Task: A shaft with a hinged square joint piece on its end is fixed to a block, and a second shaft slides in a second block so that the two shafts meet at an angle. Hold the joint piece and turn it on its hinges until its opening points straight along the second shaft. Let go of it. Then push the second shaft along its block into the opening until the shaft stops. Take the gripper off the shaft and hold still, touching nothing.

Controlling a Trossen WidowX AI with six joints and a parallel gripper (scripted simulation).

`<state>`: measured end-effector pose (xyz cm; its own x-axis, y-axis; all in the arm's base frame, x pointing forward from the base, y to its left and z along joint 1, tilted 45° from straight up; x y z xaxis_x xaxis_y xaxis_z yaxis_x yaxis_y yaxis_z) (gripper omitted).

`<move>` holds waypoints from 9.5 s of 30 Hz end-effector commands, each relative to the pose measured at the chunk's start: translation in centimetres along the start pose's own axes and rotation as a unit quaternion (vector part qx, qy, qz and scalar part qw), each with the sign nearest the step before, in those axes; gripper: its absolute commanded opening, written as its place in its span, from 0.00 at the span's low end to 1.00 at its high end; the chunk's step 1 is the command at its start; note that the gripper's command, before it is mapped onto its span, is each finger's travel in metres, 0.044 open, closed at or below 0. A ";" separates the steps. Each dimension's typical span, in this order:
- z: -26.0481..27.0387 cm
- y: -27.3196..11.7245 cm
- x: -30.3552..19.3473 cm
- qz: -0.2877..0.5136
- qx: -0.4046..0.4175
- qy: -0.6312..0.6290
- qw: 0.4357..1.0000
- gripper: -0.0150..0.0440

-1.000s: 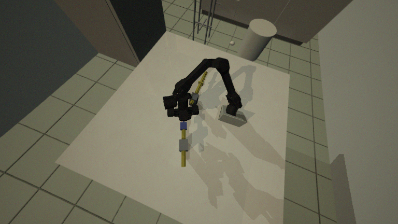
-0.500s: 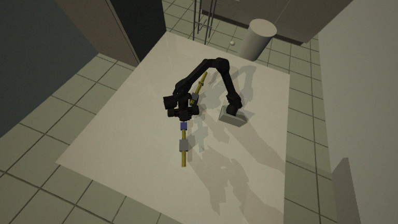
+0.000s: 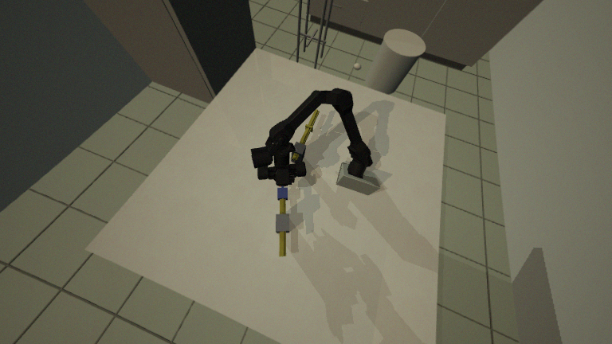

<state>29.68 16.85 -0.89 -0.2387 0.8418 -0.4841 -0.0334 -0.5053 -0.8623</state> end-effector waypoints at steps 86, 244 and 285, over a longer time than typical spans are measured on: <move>0.4 -3.4 2.5 0.115 -0.032 0.040 0.992 1.00; 0.4 -1.5 2.7 0.224 -0.041 0.000 0.974 1.00; 0.3 0.0 1.9 0.225 -0.041 0.000 0.974 0.56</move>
<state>28.88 18.54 -1.76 -0.2066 0.5444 -0.8130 0.1498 -0.8035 -0.5761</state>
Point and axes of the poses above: the point midway between the two fingers, 35 mm back from their tips, its own y axis out along the fingers, its own z axis across the jaws, x = y × z, the point moved 7 cm from there along -y, back along the fingers, and after that the axes turned 13 degrees about y, right-handed, at the moved point
